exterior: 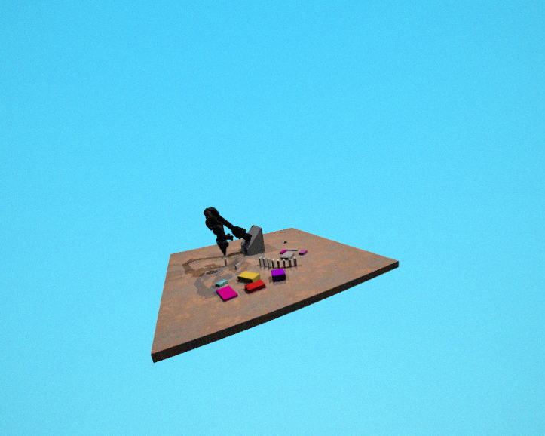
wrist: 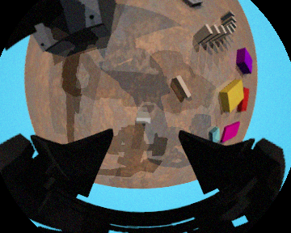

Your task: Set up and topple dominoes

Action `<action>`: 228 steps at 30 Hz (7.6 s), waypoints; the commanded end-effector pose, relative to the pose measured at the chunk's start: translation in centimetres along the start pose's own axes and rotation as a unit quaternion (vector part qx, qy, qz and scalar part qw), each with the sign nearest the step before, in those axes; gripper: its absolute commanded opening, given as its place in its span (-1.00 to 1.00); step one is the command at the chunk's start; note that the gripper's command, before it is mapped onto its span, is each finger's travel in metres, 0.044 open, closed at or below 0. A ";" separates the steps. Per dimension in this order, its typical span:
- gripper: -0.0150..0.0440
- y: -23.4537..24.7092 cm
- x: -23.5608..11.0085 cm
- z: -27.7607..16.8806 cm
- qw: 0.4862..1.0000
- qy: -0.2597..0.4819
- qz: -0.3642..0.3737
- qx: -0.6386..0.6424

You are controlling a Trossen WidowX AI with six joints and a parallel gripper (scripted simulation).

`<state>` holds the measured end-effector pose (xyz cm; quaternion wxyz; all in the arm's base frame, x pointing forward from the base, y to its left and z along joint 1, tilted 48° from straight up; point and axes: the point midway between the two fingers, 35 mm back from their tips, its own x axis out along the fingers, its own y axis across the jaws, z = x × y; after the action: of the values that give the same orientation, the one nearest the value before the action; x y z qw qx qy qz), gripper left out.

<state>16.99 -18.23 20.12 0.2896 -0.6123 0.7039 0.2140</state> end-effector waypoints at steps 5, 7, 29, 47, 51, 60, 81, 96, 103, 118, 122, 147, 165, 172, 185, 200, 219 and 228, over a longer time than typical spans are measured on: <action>1.00 0.4 4.7 0.1 1.000 0.001 0.005 -0.005; 1.00 0.4 5.1 0.1 1.000 0.002 0.005 -0.005; 0.29 0.4 6.6 0.1 1.000 0.003 0.005 -0.005; -0.13 -0.2 3.8 0.2 1.000 -0.004 0.006 0.009; -0.13 -0.5 -1.2 0.5 1.000 -0.009 0.007 0.003; -0.13 0.3 -6.7 0.2 1.000 0.002 0.003 -0.024; -0.13 -10.2 -6.8 17.8 0.889 -0.007 0.008 0.458; -0.13 -10.5 -6.7 20.0 0.864 -0.003 0.007 0.503; -0.13 -11.0 -3.3 20.3 0.865 -0.007 0.008 0.502; -0.13 -10.8 4.5 20.2 0.864 -0.004 0.006 0.503; -0.13 -10.4 6.1 20.0 0.864 -0.001 0.005 0.503; 1.00 -10.4 6.2 20.0 0.864 -0.001 0.005 0.503; 1.00 -10.9 -5.6 18.0 0.808 -0.009 0.013 0.589; 1.00 -10.2 -0.2 7.5 0.430 -0.002 0.010 0.903; 1.00 -9.7 3.6 5.4 0.335 0.003 0.003 0.942; 1.00 -9.3 8.2 5.4 0.335 0.003 0.000 0.942; 0.20 -9.3 8.7 5.3 0.335 0.004 0.000 0.942; -0.39 -9.3 8.7 5.3 0.335 0.004 0.000 0.942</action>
<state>26.20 -22.67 10.90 0.6709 0.0665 0.4369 -0.5954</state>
